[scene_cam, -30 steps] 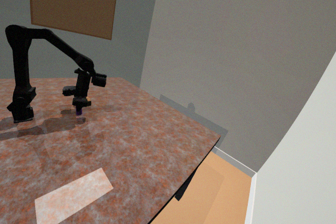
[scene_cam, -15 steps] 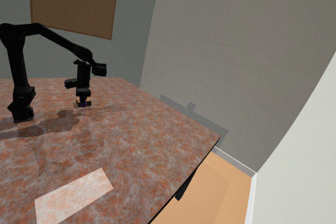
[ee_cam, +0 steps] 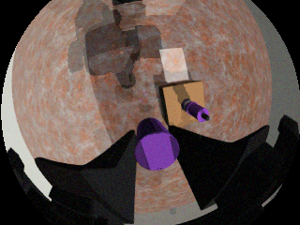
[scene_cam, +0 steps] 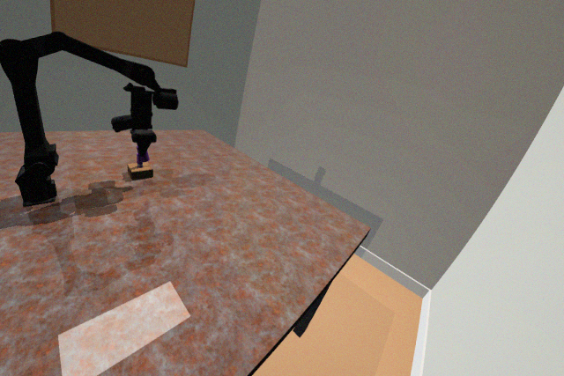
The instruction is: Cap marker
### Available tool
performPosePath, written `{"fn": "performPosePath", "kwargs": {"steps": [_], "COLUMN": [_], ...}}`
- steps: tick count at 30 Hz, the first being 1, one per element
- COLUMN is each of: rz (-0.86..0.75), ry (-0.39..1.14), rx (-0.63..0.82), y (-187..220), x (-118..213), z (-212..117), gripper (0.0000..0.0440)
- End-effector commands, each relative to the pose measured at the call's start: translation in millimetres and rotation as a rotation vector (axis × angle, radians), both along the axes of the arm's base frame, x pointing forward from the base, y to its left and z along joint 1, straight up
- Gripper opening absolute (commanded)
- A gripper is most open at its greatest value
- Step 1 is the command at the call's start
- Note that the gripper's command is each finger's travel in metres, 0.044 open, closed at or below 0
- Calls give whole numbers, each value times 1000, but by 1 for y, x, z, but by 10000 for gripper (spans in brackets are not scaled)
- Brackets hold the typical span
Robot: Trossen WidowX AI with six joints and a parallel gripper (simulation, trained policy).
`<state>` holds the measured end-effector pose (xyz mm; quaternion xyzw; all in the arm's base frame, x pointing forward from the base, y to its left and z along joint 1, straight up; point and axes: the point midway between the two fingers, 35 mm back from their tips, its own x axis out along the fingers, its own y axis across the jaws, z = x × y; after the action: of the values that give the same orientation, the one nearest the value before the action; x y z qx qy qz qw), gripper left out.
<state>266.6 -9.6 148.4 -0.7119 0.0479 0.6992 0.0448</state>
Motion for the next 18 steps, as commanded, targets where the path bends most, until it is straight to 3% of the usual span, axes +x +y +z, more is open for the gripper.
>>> {"fn": "performPosePath", "kwargs": {"steps": [1,18], "rz": [5,62], "ry": [-1,24], "rx": [7,16], "y": [11,61], "x": [3,7], "z": [7,25], "gripper": [5,0]}}
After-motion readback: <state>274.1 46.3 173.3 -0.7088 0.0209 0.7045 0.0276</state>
